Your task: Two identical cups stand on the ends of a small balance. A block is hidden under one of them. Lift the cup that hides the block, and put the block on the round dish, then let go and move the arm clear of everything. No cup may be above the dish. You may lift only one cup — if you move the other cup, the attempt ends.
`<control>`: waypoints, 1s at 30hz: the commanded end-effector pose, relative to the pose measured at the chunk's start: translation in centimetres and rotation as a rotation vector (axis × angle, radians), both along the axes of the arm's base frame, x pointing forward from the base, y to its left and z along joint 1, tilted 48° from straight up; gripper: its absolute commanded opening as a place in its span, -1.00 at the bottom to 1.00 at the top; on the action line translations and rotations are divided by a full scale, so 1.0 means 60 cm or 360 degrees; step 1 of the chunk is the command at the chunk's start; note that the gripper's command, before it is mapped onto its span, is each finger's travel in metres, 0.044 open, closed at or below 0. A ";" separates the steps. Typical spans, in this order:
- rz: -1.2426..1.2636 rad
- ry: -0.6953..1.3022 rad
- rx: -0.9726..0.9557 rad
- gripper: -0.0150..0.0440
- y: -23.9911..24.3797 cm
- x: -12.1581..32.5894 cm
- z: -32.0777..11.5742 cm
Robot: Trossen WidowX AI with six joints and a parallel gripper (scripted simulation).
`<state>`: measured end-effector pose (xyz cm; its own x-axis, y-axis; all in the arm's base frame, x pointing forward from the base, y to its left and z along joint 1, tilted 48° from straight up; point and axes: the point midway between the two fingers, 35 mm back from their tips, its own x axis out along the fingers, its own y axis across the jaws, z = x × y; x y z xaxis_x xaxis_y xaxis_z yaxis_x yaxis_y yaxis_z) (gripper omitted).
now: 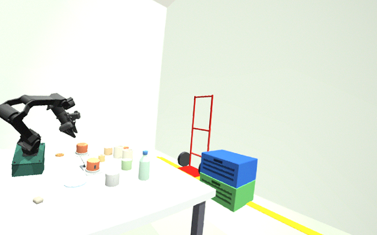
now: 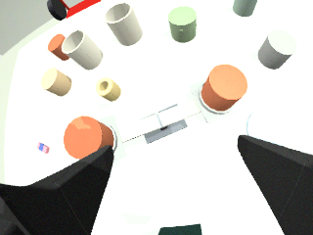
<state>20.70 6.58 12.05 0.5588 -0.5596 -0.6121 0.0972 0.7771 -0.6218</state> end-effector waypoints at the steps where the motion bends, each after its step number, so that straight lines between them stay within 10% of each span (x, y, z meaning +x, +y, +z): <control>1: -0.0199 -0.0037 0.0063 1.00 -0.013 0.020 0.002; 30: -0.1458 -0.0531 0.0409 1.00 -0.148 0.153 0.014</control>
